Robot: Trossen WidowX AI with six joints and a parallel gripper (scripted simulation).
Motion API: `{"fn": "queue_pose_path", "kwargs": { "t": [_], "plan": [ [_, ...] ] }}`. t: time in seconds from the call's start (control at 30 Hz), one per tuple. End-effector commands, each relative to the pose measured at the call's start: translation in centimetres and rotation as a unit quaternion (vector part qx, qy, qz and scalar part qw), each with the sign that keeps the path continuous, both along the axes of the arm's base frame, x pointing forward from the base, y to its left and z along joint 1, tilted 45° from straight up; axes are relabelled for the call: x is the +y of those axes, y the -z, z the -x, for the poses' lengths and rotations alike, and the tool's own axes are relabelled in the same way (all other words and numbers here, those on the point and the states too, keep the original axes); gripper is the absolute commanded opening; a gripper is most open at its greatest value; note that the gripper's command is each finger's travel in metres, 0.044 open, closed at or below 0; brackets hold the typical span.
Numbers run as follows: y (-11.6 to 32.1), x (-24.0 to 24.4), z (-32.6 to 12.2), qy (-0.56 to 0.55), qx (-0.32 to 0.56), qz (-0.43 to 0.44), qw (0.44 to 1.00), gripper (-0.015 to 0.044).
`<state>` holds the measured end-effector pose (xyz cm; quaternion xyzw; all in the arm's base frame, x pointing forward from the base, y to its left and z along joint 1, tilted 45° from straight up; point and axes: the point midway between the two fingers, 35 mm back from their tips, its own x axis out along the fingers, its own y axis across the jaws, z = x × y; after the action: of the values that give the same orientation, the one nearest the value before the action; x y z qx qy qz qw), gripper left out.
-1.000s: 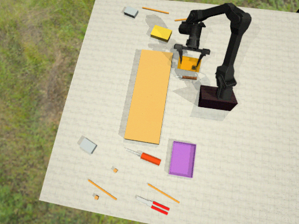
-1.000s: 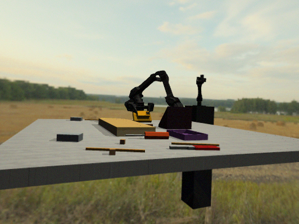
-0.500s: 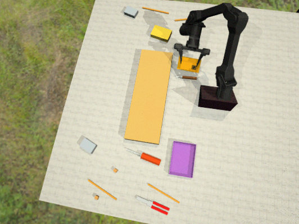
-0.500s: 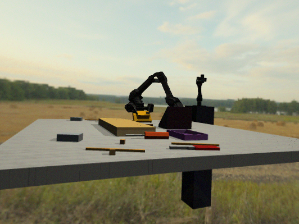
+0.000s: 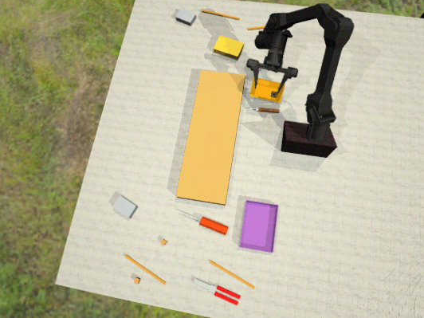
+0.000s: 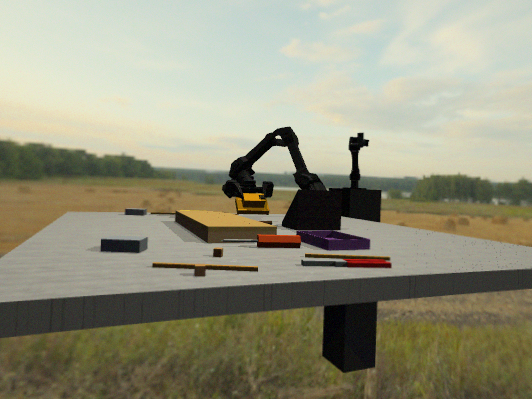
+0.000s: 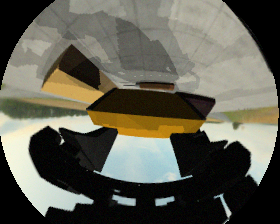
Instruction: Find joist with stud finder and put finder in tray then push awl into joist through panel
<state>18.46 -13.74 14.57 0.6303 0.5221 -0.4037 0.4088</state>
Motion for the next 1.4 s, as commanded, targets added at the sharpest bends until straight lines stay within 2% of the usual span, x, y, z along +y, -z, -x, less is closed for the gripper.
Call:
{"fn": "queue_pose_path", "kwargs": {
  "t": [0.0, 0.57, 1.03, 1.37],
  "plan": [
    [0.3, -0.4, -0.1, -0.001, 0.0, -0.003, 1.0, 0.0],
    [2.1, -2.5, 0.0, -0.002, 0.005, -0.002, 1.0, 0.0],
    [2.3, -2.8, 0.0, 0.0, 0.005, 0.0, 1.0, 0.0368],
    [2.3, -3.0, 0.0, 0.0, 0.005, 0.0, 1.0, 0.0378]
  ]
}}
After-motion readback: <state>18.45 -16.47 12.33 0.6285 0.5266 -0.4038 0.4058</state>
